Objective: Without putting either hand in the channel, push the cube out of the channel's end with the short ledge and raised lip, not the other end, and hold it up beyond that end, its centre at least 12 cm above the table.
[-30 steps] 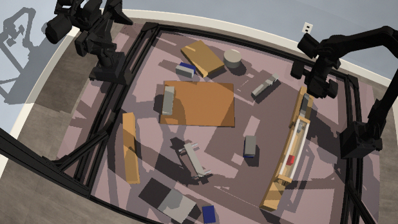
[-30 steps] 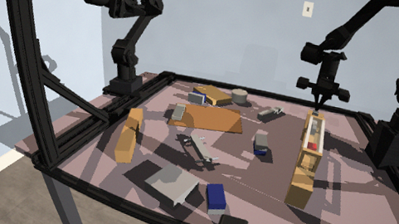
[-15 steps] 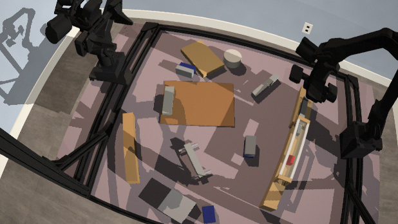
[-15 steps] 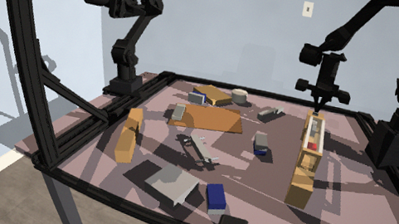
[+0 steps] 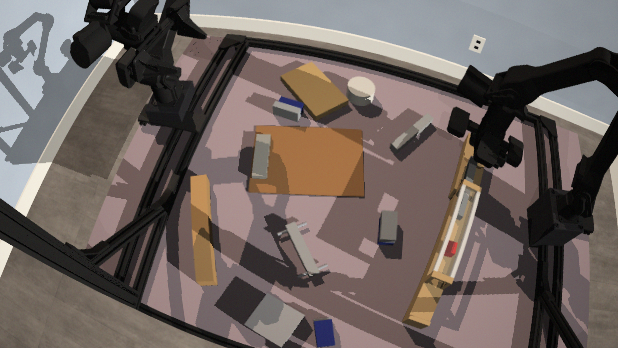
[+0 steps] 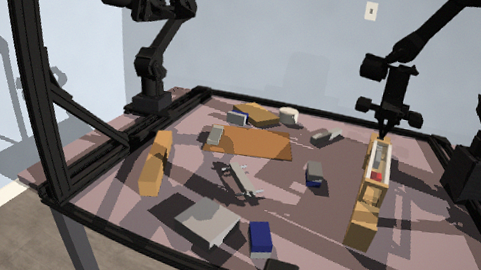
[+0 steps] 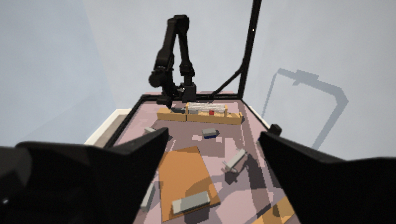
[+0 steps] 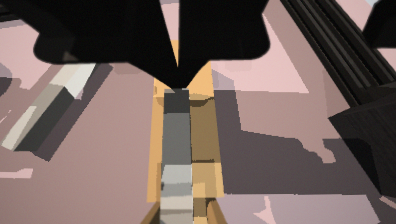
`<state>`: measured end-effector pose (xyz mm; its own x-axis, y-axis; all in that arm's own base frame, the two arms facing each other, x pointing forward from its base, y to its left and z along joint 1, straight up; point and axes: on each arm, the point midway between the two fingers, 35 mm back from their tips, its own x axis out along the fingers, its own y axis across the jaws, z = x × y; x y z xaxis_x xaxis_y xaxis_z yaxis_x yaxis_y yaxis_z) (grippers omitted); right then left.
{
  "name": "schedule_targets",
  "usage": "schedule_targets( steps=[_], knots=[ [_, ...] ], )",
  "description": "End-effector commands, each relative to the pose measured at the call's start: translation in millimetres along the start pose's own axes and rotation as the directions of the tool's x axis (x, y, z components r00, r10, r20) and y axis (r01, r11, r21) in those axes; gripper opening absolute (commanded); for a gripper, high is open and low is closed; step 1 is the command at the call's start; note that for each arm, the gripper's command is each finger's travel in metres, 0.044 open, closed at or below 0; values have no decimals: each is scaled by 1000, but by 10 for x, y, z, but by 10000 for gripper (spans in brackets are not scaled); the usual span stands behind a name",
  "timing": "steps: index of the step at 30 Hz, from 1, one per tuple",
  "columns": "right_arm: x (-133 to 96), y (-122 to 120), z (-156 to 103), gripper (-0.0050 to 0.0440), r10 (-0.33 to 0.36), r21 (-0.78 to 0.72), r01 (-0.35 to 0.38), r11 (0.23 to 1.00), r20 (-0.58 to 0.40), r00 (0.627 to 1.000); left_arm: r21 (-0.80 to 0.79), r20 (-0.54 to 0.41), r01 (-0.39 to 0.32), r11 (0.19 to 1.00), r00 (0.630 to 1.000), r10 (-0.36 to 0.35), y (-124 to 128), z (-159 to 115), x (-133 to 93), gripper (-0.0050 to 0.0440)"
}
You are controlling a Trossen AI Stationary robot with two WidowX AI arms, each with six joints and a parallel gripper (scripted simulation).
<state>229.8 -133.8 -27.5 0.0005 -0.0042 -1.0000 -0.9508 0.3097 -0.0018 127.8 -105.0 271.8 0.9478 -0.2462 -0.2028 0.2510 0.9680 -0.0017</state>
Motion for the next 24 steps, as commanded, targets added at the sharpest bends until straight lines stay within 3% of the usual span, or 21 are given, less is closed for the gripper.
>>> schedule_targets(
  steps=[1,24],
  knots=[
    [4,23,77,0,2,-1,-2,1000,4,1000,-3,1,1,1000,1000,-1,-1,2,-1,400],
    [3,23,411,0,2,-1,-2,1000,4,1000,-3,1,1,1000,1000,-1,-1,2,-1,400]
  ],
)
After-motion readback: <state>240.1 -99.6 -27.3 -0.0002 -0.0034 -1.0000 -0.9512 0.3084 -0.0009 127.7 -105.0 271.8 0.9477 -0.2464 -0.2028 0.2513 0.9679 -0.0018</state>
